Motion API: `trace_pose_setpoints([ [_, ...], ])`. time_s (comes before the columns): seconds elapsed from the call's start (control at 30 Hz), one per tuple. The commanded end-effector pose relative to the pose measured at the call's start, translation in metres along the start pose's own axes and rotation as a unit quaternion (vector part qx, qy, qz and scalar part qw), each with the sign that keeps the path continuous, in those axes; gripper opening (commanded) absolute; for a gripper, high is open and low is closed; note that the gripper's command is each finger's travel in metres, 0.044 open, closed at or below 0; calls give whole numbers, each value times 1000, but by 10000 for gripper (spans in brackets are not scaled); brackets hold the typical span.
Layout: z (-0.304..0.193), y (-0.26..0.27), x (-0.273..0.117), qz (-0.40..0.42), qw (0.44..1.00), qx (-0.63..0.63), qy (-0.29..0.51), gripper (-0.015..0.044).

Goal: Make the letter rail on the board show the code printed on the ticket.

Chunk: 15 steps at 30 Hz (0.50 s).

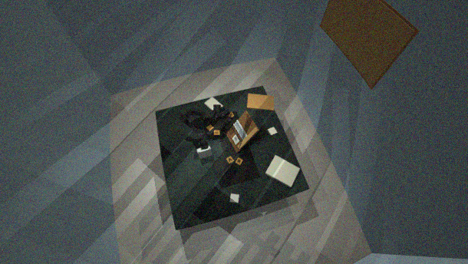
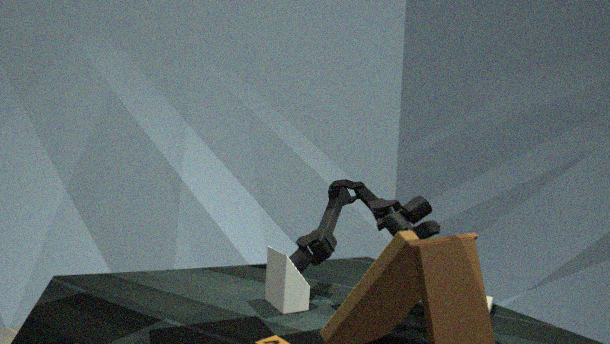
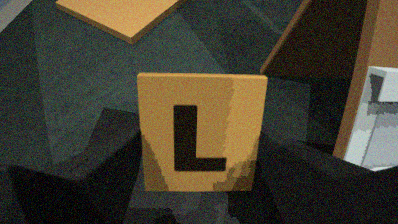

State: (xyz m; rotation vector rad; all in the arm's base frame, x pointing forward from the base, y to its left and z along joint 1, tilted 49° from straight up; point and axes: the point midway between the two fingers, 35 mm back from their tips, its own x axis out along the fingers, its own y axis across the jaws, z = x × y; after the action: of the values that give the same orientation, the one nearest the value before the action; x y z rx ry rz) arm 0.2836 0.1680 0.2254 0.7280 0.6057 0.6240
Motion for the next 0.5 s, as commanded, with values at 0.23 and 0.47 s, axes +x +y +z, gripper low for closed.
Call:
trace_pose_setpoints([
  [0.23,0,-6,0,1,1000,-2,0,0],
  [0.47,0,-9,1,1,1000,-2,0,0],
])
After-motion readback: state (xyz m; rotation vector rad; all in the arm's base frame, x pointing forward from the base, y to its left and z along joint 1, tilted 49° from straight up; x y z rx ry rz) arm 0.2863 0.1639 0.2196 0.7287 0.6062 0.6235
